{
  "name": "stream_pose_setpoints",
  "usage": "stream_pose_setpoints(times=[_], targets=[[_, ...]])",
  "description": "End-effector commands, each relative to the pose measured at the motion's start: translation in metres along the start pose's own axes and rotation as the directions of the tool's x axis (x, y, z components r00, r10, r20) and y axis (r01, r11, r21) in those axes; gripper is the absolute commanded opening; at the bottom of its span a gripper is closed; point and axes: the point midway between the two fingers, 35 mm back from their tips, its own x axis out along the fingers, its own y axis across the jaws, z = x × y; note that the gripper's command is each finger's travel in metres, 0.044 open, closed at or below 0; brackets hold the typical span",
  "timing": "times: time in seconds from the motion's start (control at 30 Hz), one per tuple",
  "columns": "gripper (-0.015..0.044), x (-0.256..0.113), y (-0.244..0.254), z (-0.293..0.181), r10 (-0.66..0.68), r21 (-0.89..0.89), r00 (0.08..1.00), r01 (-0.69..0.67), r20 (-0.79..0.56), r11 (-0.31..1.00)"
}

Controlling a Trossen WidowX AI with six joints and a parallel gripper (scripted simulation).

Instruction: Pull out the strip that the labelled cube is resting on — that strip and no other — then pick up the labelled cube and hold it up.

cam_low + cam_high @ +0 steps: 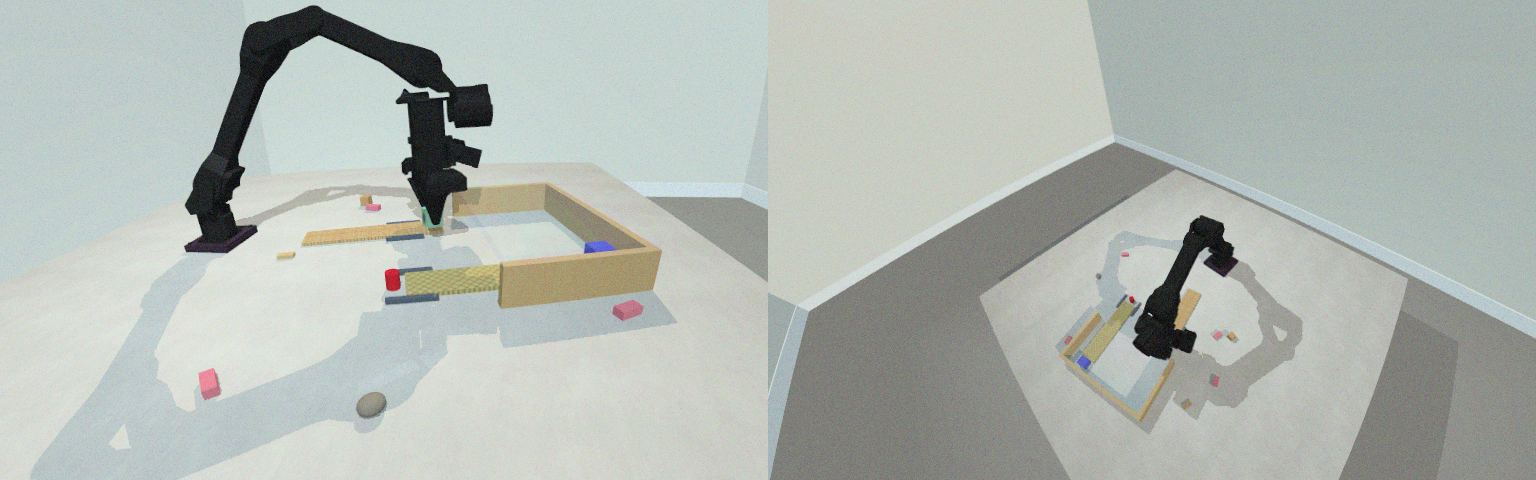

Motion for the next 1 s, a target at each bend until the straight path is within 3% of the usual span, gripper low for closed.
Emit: stream_pose_setpoints(times=[0.0,0.17,0.3,0.97], targets=[[0.0132,0.0,0.0,0.0,0.0,0.0,1.0,0.0,0.001,1.0],[0.0098,0.0,0.0,0.0,0.0,0.0,1.0,0.0,0.001,1.0],[0.0,-0.002,0.001,-0.002,0.0,0.0,1.0,0.0,0.0,1.0],[0.0,-0.042,0.014,-0.063,0.003,0.003,1.0,-0.003,-0.011,1.0]])
